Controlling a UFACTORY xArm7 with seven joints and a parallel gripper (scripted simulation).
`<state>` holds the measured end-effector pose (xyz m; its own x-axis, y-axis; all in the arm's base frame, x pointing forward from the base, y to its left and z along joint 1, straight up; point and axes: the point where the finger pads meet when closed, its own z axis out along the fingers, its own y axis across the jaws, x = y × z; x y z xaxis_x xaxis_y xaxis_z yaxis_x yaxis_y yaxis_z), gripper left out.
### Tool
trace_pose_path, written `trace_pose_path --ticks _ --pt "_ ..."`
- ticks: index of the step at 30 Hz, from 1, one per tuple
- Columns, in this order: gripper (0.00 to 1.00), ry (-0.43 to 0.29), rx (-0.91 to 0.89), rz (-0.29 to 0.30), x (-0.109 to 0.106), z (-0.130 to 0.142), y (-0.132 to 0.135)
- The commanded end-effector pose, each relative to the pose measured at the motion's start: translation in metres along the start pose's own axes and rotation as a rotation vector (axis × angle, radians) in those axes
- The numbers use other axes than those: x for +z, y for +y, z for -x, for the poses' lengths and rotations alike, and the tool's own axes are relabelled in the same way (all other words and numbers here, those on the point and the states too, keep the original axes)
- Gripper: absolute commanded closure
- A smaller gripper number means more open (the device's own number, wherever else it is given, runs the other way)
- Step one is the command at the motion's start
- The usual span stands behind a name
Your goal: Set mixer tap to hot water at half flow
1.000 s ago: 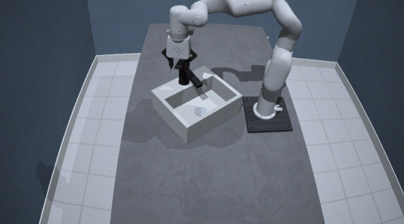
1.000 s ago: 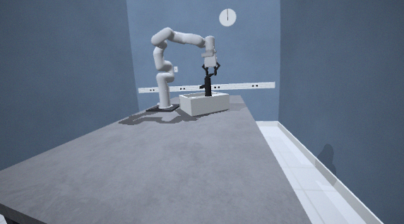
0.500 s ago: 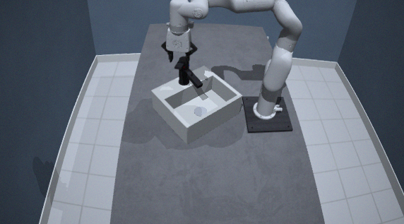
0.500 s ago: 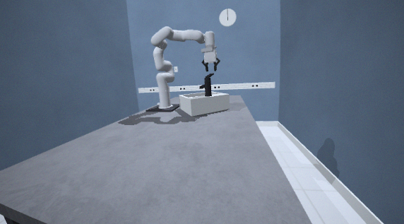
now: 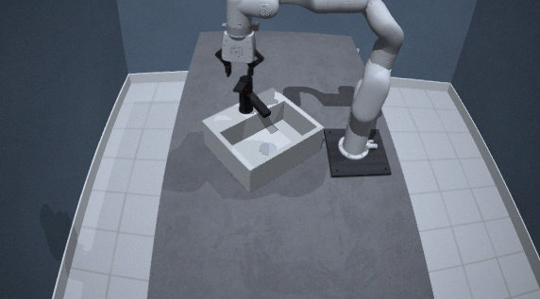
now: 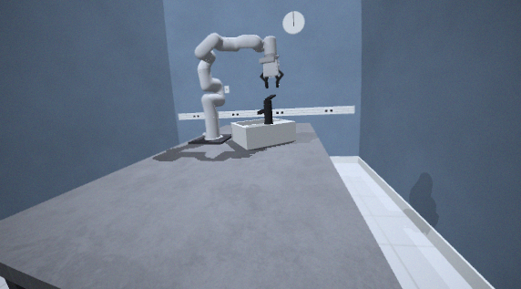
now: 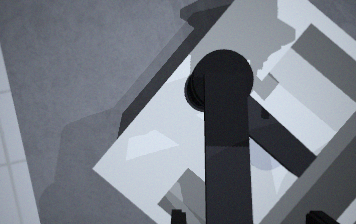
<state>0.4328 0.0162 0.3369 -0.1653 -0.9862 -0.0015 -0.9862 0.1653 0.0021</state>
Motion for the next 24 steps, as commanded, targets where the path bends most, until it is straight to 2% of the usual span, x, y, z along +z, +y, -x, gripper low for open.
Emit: trace_pose_path --ticks 1,4,5,24 --pt "0.3 0.0 0.0 -0.004 -0.0029 0.0001 -0.0006" --pt "0.3 0.0 0.0 -0.004 -0.0031 0.0001 -0.0006" --pt "1.0 0.0 0.0 -0.004 -0.0031 0.0001 -0.0006" --pt "1.0 0.0 0.0 -0.004 -0.0031 0.0001 -0.0006"
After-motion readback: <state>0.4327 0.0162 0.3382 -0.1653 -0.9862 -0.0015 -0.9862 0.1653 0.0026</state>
